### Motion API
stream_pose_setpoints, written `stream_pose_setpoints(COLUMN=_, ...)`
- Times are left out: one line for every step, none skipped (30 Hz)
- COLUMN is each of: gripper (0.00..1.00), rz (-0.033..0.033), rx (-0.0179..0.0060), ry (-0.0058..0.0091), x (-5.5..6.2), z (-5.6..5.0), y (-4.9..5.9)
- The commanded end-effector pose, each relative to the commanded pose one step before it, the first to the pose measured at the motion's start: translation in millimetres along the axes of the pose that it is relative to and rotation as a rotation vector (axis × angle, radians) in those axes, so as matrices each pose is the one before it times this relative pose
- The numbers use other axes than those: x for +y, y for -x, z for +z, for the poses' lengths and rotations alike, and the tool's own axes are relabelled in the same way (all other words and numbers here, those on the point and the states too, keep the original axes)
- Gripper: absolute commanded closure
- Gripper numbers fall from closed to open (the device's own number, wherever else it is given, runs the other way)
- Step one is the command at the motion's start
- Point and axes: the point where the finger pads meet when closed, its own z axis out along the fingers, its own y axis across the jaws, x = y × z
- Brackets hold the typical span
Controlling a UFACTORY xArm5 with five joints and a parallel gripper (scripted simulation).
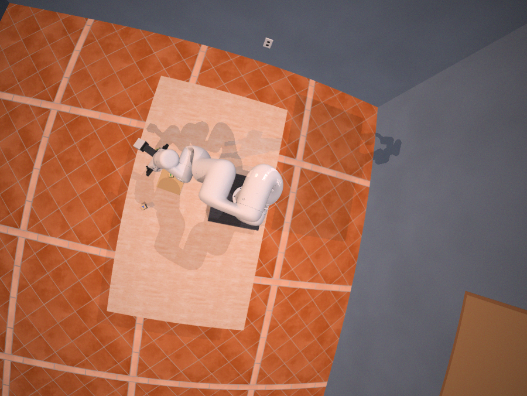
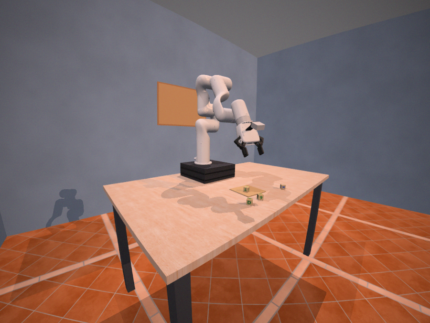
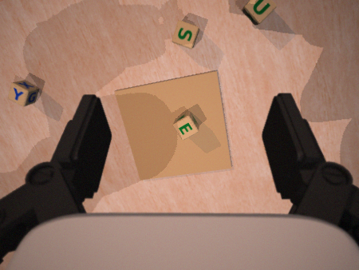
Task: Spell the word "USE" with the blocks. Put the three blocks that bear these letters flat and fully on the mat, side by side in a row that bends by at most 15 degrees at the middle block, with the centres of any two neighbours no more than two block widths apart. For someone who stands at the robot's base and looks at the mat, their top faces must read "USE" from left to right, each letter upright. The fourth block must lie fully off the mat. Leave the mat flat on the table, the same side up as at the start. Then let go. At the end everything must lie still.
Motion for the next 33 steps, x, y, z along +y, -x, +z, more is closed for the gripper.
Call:
stream_pose_setpoints(gripper=0.0, rz=0.00001, rx=0.00372, ry=-0.00066, x=-0.3, z=-0.83, y=-1.69)
stream_pose_setpoints(gripper=0.0, rz=0.0, rx=0.0, ry=0.0, x=0.0, z=0.0, y=0.0)
stream_pose_setpoints(gripper=0.0, rz=0.0, rx=0.0, ry=0.00003, x=-0.06, z=0.79, y=-0.52)
stream_pose_setpoints(gripper=0.0, rz=-0.00001, rx=0.0, ry=0.00015, x=-0.35, z=4.62, y=-2.92)
stream_pose_setpoints(gripper=0.0, rz=-0.00002, rx=-0.00001, ry=0.00032, x=-0.68, z=10.17, y=-5.93)
stream_pose_setpoints(gripper=0.0, rz=-0.00003, rx=-0.00001, ry=0.00048, x=-0.84, z=15.69, y=-7.91)
stream_pose_setpoints(gripper=0.0, rz=-0.00004, rx=-0.00001, ry=0.00056, x=-0.74, z=19.65, y=-8.06)
stream_pose_setpoints(gripper=0.0, rz=0.0, rx=0.0, ry=0.0, x=0.0, z=0.0, y=0.0)
stream_pose_setpoints(gripper=0.0, rz=0.0, rx=0.0, ry=0.0, x=0.0, z=0.0, y=0.0)
stream_pose_setpoints(gripper=0.0, rz=0.0, rx=0.0, ry=0.0, x=0.0, z=0.0, y=0.0)
stream_pose_setpoints(gripper=0.0, rz=0.0, rx=0.0, ry=0.0, x=0.0, z=0.0, y=0.0)
stream_pose_setpoints(gripper=0.0, rz=-0.00004, rx=-0.00001, ry=0.00056, x=-0.46, z=20.71, y=-6.55)
stream_pose_setpoints(gripper=0.0, rz=-0.00003, rx=-0.00001, ry=0.00048, x=-0.16, z=18.25, y=-4.3)
stream_pose_setpoints(gripper=0.0, rz=0.0, rx=0.0, ry=0.0, x=0.0, z=0.0, y=0.0)
stream_pose_setpoints(gripper=0.0, rz=0.0, rx=0.0, ry=0.0, x=0.0, z=0.0, y=0.0)
stream_pose_setpoints(gripper=0.0, rz=-0.00002, rx=-0.00001, ry=0.00032, x=0.01, z=12.77, y=-2.25)
stream_pose_setpoints(gripper=0.0, rz=0.0, rx=0.0, ry=0.0, x=0.0, z=0.0, y=0.0)
stream_pose_setpoints(gripper=0.0, rz=-0.00001, rx=0.0, ry=0.00015, x=0.04, z=6.08, y=-0.86)
stream_pose_setpoints(gripper=0.0, rz=0.0, rx=0.0, ry=0.00003, x=0.01, z=1.06, y=-0.14)
stream_pose_setpoints(gripper=0.0, rz=0.0, rx=0.0, ry=0.0, x=0.0, z=0.0, y=0.0)
stream_pose_setpoints(gripper=0.0, rz=0.0, rx=0.0, ry=0.0, x=0.0, z=0.0, y=0.0)
stream_pose_setpoints(gripper=0.0, rz=0.0, rx=0.0, ry=0.0, x=0.0, z=0.0, y=0.0)
stream_pose_setpoints(gripper=0.0, rz=0.0, rx=0.0, ry=0.0, x=0.0, z=0.0, y=0.0)
stream_pose_setpoints(gripper=0.0, rz=0.0, rx=0.0, ry=0.0, x=0.0, z=0.0, y=0.0)
stream_pose_setpoints(gripper=0.0, rz=0.0, rx=0.0, ry=0.0, x=0.0, z=0.0, y=0.0)
stream_pose_setpoints(gripper=0.0, rz=0.0, rx=0.0, ry=0.0, x=0.0, z=0.0, y=0.0)
stream_pose_setpoints(gripper=0.0, rz=0.0, rx=0.0, ry=0.0, x=0.0, z=0.0, y=0.0)
stream_pose_setpoints(gripper=0.0, rz=0.0, rx=0.0, ry=0.0, x=0.0, z=0.0, y=0.0)
stream_pose_setpoints(gripper=0.0, rz=0.0, rx=0.0, ry=0.0, x=0.0, z=0.0, y=0.0)
stream_pose_setpoints(gripper=0.0, rz=0.0, rx=0.0, ry=0.0, x=0.0, z=0.0, y=0.0)
stream_pose_setpoints(gripper=0.0, rz=0.0, rx=0.0, ry=0.0, x=0.0, z=0.0, y=0.0)
stream_pose_setpoints(gripper=0.0, rz=0.0, rx=0.0, ry=0.0, x=0.0, z=0.0, y=0.0)
stream_pose_setpoints(gripper=0.0, rz=0.0, rx=0.0, ry=0.0, x=0.0, z=0.0, y=0.0)
